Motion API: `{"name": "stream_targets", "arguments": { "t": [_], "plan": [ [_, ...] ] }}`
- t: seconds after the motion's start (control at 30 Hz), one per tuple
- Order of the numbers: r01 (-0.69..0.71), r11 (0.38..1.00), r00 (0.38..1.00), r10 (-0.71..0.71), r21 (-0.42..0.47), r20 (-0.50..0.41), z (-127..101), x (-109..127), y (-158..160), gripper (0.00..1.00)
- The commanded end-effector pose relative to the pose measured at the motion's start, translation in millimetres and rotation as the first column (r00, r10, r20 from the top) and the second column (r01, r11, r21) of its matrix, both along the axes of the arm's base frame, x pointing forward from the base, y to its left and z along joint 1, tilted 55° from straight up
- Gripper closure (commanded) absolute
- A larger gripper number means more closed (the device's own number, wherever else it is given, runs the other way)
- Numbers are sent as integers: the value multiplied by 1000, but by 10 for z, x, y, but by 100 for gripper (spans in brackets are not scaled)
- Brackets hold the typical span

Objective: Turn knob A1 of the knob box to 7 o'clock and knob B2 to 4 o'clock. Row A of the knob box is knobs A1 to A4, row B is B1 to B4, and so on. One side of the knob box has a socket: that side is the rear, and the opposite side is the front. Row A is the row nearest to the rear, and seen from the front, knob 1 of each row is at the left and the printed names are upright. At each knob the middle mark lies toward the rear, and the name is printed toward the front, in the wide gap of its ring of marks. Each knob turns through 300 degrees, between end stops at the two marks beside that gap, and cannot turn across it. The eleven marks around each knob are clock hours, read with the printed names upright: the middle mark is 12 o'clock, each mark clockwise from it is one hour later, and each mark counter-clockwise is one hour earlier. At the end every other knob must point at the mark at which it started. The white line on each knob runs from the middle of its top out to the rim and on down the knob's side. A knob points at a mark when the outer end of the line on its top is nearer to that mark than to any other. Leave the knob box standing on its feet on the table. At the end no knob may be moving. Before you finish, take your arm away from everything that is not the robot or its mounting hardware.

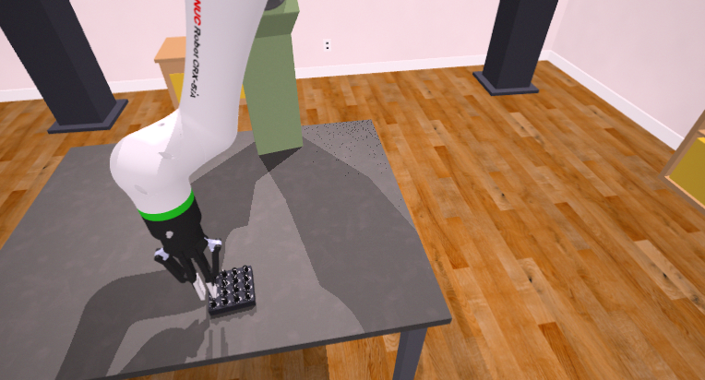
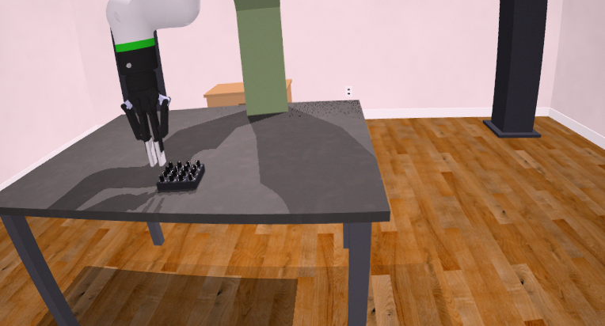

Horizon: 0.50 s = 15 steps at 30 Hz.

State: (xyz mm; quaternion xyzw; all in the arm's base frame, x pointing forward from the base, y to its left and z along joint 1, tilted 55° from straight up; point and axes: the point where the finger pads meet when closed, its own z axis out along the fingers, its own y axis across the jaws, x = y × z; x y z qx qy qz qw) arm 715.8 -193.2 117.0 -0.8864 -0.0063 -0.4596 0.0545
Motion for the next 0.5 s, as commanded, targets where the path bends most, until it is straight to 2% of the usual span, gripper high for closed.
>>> {"name": "stream_targets", "arguments": {
  "t": [0.0,0.47],
  "plan": [
    [0,1000,1000,0,0,0,-20,31,1,88],
    [0,1000,1000,0,0,0,-105,155,15,88]
  ]
}}
